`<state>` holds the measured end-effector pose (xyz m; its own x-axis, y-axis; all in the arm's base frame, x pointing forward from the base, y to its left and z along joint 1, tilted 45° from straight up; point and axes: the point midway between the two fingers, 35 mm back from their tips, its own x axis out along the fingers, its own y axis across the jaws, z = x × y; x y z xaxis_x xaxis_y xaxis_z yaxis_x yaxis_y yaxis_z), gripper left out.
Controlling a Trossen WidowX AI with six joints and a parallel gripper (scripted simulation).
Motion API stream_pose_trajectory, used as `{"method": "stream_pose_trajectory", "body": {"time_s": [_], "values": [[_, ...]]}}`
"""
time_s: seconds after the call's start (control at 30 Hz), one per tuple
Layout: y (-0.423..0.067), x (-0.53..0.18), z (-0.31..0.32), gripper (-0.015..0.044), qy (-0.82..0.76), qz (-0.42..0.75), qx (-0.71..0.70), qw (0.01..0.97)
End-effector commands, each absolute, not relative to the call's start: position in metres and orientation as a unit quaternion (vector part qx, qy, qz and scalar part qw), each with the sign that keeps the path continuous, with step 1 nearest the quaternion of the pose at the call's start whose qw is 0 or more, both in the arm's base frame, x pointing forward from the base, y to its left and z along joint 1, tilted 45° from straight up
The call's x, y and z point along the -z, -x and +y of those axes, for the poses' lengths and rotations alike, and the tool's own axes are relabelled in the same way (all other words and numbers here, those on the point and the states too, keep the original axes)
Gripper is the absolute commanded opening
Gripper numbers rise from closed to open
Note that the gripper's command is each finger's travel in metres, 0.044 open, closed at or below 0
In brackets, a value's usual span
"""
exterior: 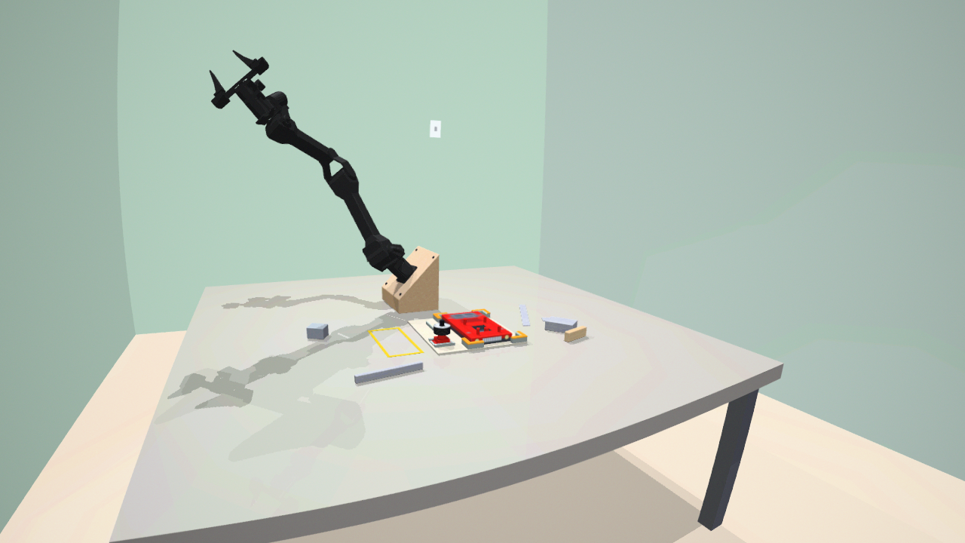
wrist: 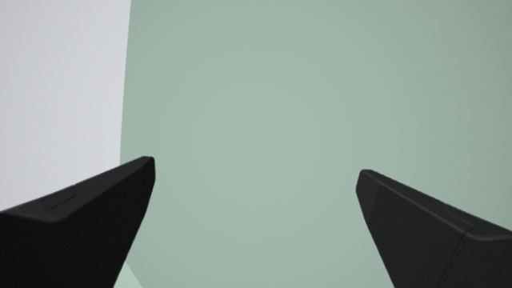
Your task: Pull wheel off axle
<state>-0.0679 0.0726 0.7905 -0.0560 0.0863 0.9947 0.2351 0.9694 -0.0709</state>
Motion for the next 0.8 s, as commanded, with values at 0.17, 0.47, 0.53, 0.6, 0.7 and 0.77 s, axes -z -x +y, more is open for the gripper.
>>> {"method": "stream_pose_trajectory", "body": {"time_s": [0.17, 0.47, 0.53, 0.6, 0.7, 0.77], "values": [[0.036, -0.792, 0.040, 0.0300, 0.087, -0.696, 0.072, 0.709], [-0.018, -0.788, -0.014, 0.0300, 0.012, -0.653, 0.081, 0.753], [-0.029, -0.785, -0.024, 0.0300, -0.008, -0.644, 0.079, 0.761], [-0.042, -0.783, -0.035, 0.0300, -0.028, -0.634, 0.079, 0.769], [-0.060, -0.778, -0.049, 0.0300, -0.050, -0.617, 0.083, 0.781], [-0.072, -0.775, -0.057, 0.0300, -0.063, -0.605, 0.087, 0.789]]}}
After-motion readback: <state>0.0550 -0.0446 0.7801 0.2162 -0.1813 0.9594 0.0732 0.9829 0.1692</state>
